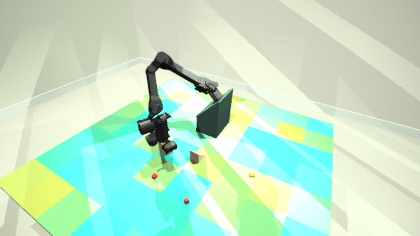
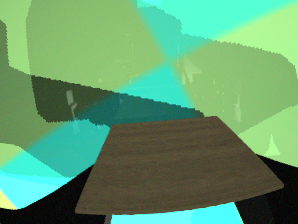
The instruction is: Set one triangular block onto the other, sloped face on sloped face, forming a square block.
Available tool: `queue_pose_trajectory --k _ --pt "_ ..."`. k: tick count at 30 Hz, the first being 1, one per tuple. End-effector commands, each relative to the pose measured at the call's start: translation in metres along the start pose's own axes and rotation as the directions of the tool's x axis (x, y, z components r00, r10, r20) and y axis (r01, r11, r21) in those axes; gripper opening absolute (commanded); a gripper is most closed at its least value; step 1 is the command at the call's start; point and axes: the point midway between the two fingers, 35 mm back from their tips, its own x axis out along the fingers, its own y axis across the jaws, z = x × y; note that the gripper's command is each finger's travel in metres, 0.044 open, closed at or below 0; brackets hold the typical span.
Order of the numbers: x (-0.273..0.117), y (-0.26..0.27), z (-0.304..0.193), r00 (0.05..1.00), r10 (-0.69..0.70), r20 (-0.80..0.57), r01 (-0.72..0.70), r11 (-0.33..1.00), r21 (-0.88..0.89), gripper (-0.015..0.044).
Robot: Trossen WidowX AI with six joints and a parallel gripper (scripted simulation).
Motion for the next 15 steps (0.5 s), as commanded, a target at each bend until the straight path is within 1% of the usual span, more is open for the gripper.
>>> queue_pose_trajectory --k 1,5,15 --pt "-0.016 0.001 0.001 1.000 0.000 0.005 0.000 1.000 0.003 0.0000" --pt "-0.027 0.001 0.002 1.000 0.000 0.006 0.000 1.000 0.005 0.0000" --pt "-0.026 0.001 0.000 1.000 0.003 0.003 -0.003 1.000 -0.017 0.0000"
